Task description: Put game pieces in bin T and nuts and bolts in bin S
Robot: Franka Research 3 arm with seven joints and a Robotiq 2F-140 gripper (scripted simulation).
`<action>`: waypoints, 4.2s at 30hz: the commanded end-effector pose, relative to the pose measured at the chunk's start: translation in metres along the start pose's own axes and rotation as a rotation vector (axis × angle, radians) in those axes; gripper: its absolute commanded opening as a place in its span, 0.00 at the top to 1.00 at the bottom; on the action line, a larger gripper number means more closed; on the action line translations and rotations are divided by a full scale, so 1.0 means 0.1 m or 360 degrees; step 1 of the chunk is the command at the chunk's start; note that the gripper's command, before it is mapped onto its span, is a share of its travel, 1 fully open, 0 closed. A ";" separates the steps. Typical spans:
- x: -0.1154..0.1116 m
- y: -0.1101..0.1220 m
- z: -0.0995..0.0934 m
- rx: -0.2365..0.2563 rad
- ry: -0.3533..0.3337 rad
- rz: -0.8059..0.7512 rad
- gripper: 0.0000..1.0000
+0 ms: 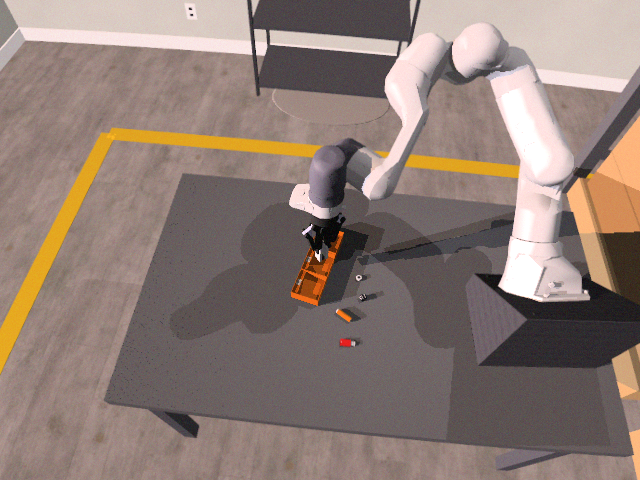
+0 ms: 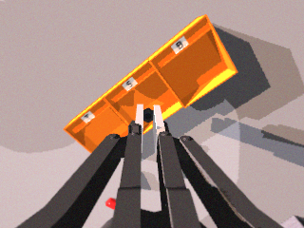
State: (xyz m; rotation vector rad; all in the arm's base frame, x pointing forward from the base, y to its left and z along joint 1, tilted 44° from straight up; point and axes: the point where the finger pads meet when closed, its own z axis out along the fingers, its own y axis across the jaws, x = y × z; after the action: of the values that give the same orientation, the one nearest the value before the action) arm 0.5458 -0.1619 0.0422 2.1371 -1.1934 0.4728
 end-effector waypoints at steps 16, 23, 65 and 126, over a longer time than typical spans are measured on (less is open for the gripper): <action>-0.01 -0.02 0.00 -0.0011 0.0006 0.0564 0.93; -0.01 -0.02 0.00 -0.0016 0.0010 0.0771 0.93; 0.00 -0.01 0.00 -0.0009 0.0038 0.1354 0.93; 0.01 -0.01 0.44 -0.0009 0.0038 0.1354 0.81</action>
State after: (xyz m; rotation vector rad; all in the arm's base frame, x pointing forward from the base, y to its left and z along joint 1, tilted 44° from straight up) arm 0.5472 -0.1906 0.0104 1.5227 -2.0533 0.8353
